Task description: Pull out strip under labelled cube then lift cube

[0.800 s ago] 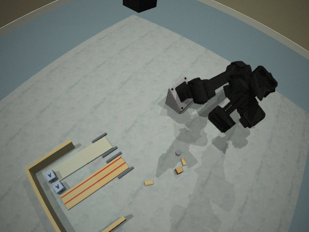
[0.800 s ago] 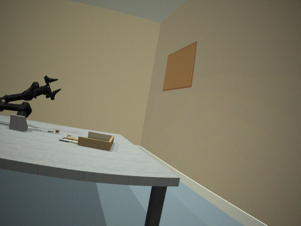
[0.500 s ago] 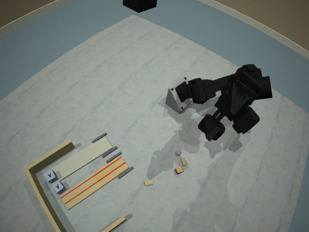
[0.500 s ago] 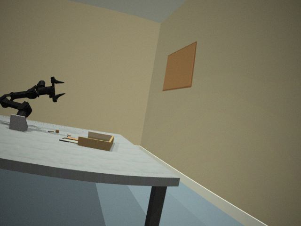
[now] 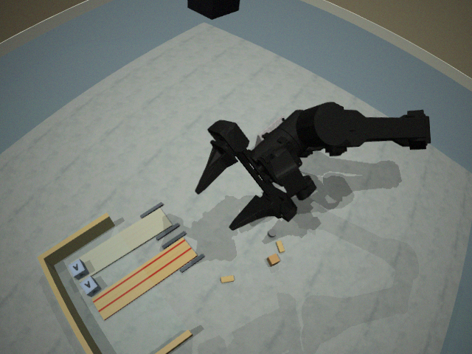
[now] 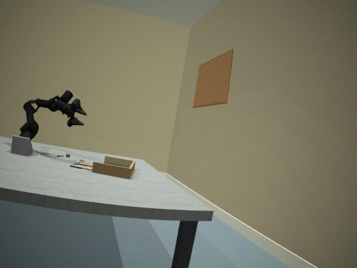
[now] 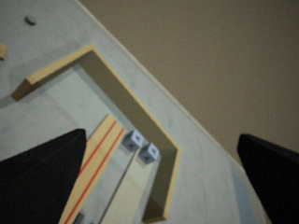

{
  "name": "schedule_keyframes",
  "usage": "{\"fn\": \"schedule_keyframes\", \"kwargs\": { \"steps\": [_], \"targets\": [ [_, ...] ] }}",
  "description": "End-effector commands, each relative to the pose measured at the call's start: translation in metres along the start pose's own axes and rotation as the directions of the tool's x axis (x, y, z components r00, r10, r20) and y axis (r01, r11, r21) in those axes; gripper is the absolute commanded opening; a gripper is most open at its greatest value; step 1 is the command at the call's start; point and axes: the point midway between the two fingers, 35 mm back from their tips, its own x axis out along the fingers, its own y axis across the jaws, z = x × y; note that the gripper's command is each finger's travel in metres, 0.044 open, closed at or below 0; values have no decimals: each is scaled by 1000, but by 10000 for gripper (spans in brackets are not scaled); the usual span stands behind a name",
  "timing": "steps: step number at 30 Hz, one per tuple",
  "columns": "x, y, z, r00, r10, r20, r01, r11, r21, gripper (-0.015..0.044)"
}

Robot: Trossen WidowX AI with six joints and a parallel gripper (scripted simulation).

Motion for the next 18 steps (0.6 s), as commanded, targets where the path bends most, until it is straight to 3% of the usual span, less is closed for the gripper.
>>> {"fn": "schedule_keyframes", "kwargs": {
  "steps": [1, 7, 18],
  "targets": [
    [17, -13, -32, 990, 114, -81, -83, 946, 314, 400],
    [29, -29, -76, 959, 260, -112, -111, 708, 698, 400],
    [29, -29, -77, 958, 264, -111, -110, 698, 708, 400]
  ]
}}
